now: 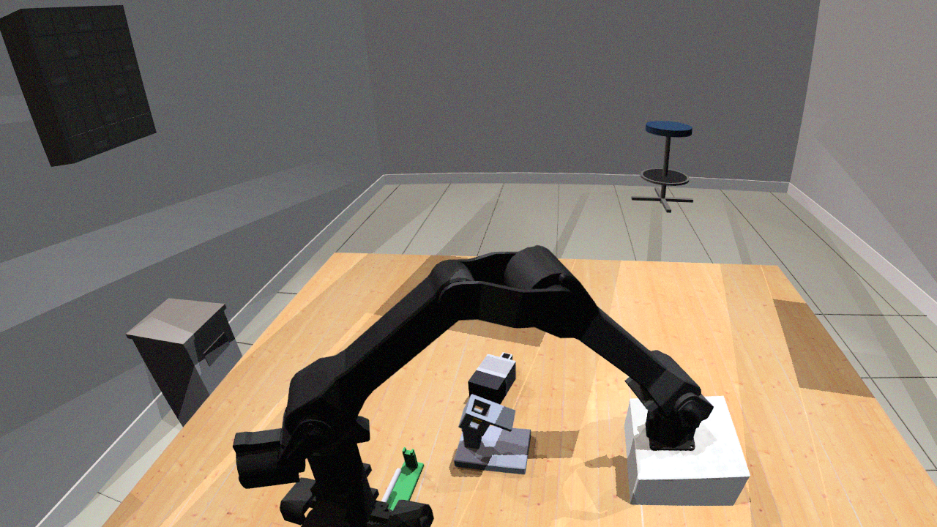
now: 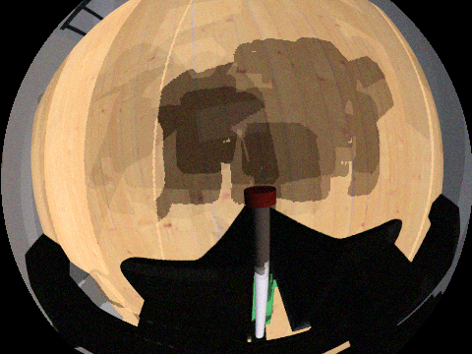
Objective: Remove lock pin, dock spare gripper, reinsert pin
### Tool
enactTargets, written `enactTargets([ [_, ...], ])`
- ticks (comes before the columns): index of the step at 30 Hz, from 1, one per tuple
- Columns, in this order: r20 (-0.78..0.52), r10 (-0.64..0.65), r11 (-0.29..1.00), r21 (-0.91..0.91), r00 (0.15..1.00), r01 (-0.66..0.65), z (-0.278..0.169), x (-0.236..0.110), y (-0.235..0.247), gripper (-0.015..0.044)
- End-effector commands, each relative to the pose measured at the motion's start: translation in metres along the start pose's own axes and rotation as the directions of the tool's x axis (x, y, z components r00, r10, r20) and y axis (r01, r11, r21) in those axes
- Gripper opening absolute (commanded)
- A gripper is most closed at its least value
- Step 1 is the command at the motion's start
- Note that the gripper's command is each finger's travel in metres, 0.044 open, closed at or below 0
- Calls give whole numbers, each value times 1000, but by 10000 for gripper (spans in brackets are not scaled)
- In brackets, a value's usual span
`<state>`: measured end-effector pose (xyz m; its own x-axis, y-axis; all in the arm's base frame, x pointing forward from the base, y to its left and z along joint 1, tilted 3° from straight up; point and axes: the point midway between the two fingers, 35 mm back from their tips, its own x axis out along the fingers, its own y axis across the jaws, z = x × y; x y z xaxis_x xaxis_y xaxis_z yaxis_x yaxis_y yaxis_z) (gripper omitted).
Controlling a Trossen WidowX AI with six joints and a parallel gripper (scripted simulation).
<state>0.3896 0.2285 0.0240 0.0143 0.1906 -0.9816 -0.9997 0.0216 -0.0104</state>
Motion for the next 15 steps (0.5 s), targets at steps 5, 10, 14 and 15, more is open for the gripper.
enactTargets([
  [5,-1,1,1000,-3,1000,-1,-1,1,1,0],
  [10,-1,2,1000,0,1000,-2,0,1,1,79],
  [14,-1,2,1000,0,1000,-2,0,1,1,184],
  [15,-1,2,1000,0,1000,-2,0,1,1,200],
])
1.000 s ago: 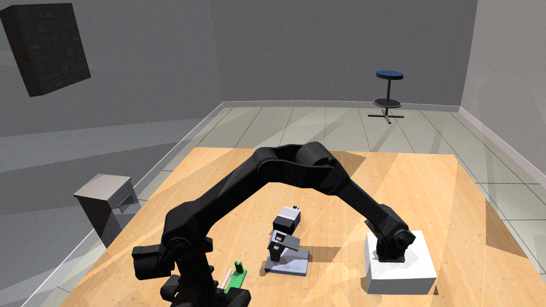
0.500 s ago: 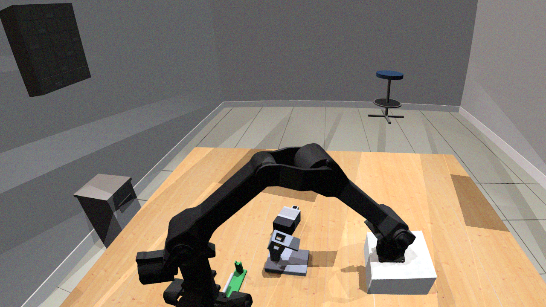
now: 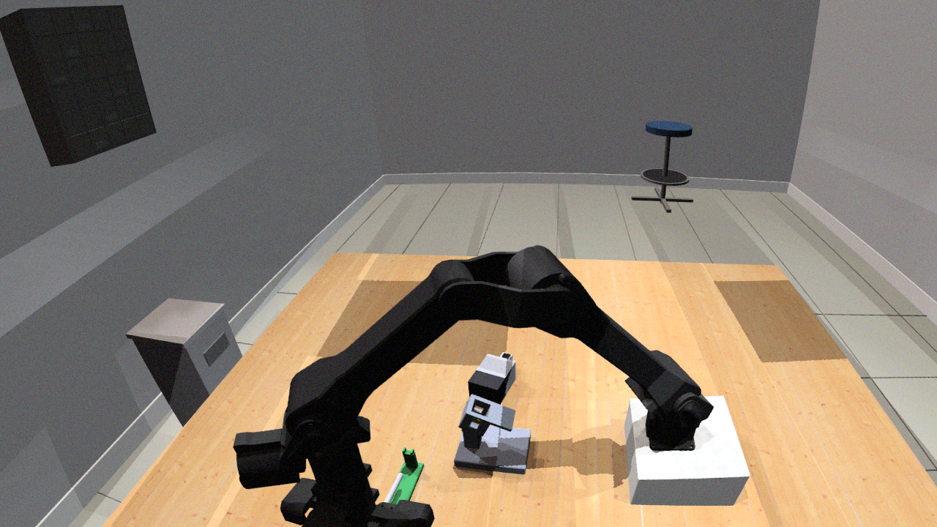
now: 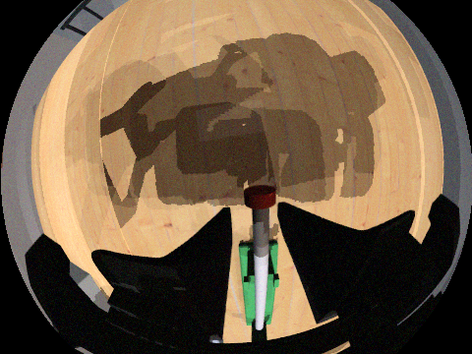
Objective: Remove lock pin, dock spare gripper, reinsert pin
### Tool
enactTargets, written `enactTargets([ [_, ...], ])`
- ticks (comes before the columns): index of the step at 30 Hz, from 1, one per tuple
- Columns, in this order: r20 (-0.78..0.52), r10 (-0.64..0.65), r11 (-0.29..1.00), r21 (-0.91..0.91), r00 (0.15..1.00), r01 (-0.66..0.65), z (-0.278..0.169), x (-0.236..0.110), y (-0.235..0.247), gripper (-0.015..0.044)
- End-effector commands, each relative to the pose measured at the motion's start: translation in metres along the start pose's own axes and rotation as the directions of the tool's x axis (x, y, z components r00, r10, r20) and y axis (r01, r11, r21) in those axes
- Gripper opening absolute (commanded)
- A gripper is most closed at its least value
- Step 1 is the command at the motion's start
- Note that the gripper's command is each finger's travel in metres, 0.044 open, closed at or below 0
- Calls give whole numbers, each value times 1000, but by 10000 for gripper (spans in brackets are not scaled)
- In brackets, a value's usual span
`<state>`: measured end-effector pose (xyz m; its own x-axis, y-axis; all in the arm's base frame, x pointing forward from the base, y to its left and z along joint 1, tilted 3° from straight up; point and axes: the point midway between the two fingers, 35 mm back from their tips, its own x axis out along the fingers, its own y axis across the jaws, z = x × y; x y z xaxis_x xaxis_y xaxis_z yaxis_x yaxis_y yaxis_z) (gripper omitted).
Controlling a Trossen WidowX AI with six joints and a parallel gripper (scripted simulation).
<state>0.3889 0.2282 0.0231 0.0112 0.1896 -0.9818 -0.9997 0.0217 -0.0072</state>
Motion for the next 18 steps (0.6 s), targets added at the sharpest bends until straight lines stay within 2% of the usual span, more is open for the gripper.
enactTargets([
  [1,0,-1,1000,0,1000,1,0,0,0,200],
  [18,-14,26,1000,3,1000,-26,2,-30,9,200],
])
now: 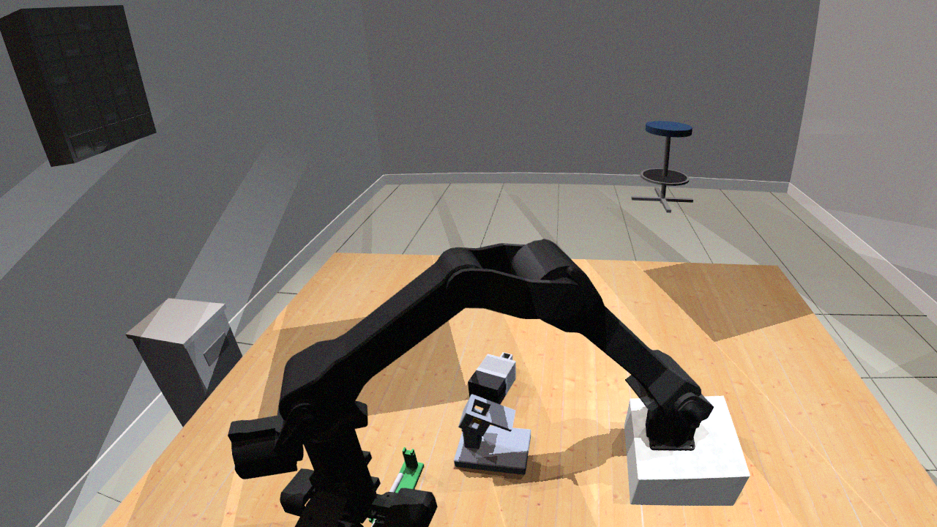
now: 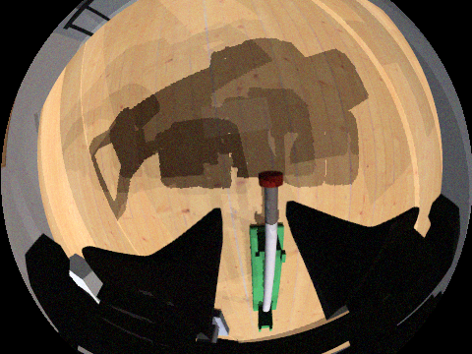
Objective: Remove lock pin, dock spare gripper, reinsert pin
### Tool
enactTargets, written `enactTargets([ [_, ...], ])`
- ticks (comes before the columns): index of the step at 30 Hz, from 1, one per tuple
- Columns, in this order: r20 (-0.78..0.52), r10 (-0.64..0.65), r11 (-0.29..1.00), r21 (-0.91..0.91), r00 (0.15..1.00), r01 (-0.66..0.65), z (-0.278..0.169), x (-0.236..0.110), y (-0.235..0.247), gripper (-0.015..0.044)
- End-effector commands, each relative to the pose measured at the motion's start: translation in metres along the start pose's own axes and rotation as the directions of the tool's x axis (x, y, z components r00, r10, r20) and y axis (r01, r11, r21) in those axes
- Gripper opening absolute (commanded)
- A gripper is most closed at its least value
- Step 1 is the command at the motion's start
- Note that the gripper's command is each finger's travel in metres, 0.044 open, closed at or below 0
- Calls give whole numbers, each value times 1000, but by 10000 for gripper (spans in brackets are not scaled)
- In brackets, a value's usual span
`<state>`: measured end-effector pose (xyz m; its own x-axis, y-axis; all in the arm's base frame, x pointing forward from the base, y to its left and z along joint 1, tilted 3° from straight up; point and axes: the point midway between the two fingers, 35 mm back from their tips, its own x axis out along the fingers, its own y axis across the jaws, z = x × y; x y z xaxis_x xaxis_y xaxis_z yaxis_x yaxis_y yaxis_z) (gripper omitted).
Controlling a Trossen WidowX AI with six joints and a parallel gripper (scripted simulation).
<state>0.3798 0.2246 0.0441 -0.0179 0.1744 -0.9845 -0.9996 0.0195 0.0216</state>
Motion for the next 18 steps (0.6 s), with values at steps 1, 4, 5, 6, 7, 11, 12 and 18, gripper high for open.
enactTargets([
  [1,1,-1,1000,0,1000,1,2,-11,1,200],
  [4,-3,5,1000,0,1000,-5,2,-17,3,200],
  [5,-4,7,1000,1,1000,-7,2,-19,4,200],
  [6,-5,9,1000,1,1000,-9,2,-21,4,200],
  [7,-6,11,1000,1,1000,-11,2,-23,5,200],
  [11,-10,19,1000,2,1000,-19,3,-31,8,200],
  [12,-12,21,1000,2,1000,-21,3,-33,8,200],
  [18,-18,33,999,3,999,-33,4,-45,12,200],
])
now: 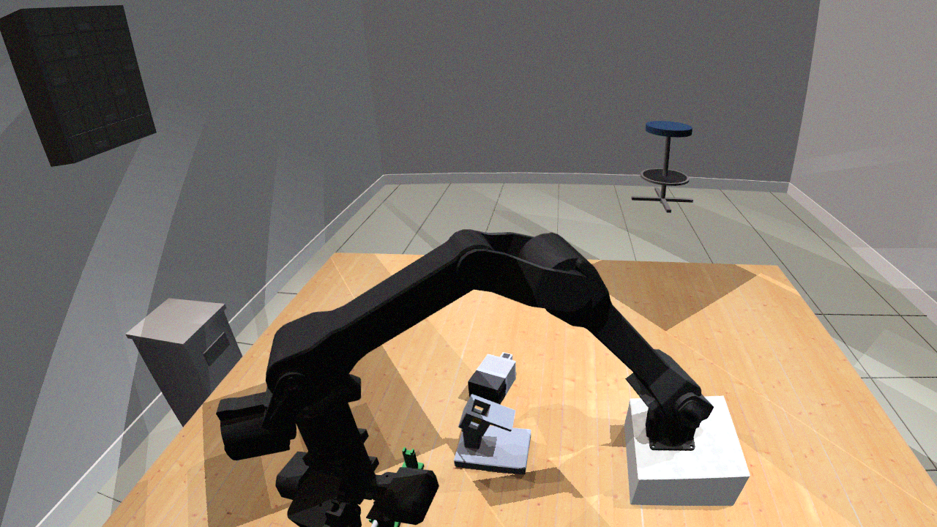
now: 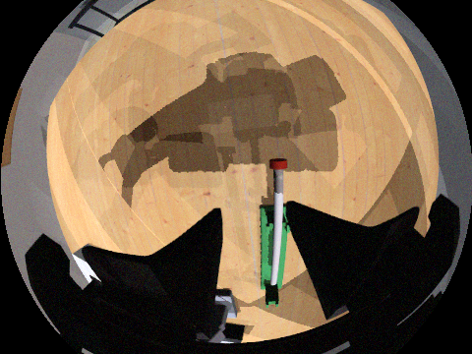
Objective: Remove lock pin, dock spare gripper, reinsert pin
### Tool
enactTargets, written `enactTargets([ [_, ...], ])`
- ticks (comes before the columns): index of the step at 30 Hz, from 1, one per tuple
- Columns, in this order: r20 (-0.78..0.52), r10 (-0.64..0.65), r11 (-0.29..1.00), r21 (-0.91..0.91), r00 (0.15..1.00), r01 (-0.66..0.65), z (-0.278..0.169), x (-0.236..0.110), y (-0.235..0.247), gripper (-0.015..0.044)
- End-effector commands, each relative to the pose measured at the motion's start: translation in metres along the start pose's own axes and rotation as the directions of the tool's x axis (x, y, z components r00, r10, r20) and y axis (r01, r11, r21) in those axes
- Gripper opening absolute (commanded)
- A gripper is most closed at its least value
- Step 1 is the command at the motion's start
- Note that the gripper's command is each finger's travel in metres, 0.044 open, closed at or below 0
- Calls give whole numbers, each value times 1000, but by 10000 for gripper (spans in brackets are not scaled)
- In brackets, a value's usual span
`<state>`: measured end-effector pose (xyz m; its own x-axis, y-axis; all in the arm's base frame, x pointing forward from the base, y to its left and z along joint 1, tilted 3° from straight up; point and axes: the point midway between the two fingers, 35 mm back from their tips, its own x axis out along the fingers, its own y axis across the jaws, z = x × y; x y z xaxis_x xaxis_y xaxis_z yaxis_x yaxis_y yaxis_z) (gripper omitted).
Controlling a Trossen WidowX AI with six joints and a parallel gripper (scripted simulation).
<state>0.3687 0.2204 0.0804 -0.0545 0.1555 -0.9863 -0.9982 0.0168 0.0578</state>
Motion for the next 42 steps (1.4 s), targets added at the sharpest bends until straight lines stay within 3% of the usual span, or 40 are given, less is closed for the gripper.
enactTargets([
  [1,1,-1,1000,0,1000,1,2,-11,1,200],
  [3,-1,3,1000,0,1000,-3,2,-15,3,200],
  [8,-3,5,1000,0,1000,-5,0,-6,2,331],
  [10,-8,-17,1000,3,1000,17,-6,-15,0,279],
  [14,-43,-129,992,-12,991,129,-41,-66,-4,180],
  [23,-50,-148,989,-16,988,147,-48,-73,-5,180],
  [31,-50,-148,989,-16,988,147,-58,-8,-14,180],
  [42,-50,-148,989,-16,988,147,-59,4,-17,180],
])
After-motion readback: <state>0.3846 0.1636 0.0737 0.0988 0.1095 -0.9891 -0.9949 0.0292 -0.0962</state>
